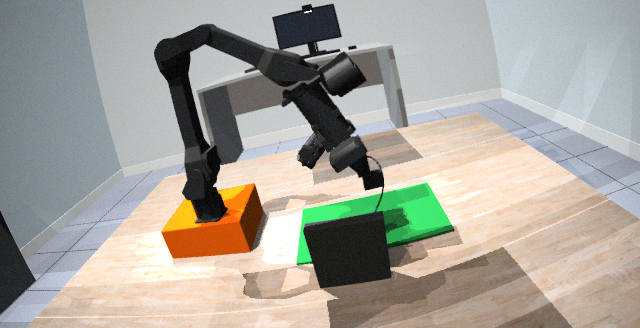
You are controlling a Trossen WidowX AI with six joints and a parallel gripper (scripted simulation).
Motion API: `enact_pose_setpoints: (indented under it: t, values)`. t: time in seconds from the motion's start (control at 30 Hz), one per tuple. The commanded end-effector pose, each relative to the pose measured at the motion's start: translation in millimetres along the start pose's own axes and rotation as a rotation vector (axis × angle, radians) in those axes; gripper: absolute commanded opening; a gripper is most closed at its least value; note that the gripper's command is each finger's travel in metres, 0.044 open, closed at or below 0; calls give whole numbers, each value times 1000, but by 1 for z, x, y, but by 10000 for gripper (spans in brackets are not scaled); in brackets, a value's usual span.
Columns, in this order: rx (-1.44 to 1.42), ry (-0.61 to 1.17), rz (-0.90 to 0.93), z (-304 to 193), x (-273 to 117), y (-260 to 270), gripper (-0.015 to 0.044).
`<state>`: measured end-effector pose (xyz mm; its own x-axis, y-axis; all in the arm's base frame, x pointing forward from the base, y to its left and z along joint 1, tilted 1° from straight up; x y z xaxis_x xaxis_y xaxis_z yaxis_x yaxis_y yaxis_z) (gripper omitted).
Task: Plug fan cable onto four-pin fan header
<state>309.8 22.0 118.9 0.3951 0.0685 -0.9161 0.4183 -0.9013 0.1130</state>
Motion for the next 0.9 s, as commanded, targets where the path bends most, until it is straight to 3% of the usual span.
enact_pose_setpoints:
  t: [0.0,0.17,0.87]
  values:
    - [5,12,0,-5,-14,1,0]
    - [-18,9,-1,-6,-16,1,0]
    - [-722,-85,-90,-15,-16,-15,0]
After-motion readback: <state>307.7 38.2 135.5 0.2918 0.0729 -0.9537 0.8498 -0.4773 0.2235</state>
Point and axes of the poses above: the point midway between the two fingers, 35 mm back from their tips, its own x axis out along the fingers, its own y axis across the jaws, z = x × y, the point moved 6 cm from there along -x, back along the fingers, and after that the axes turned 15 degrees about -x, right-handed, at the moved point
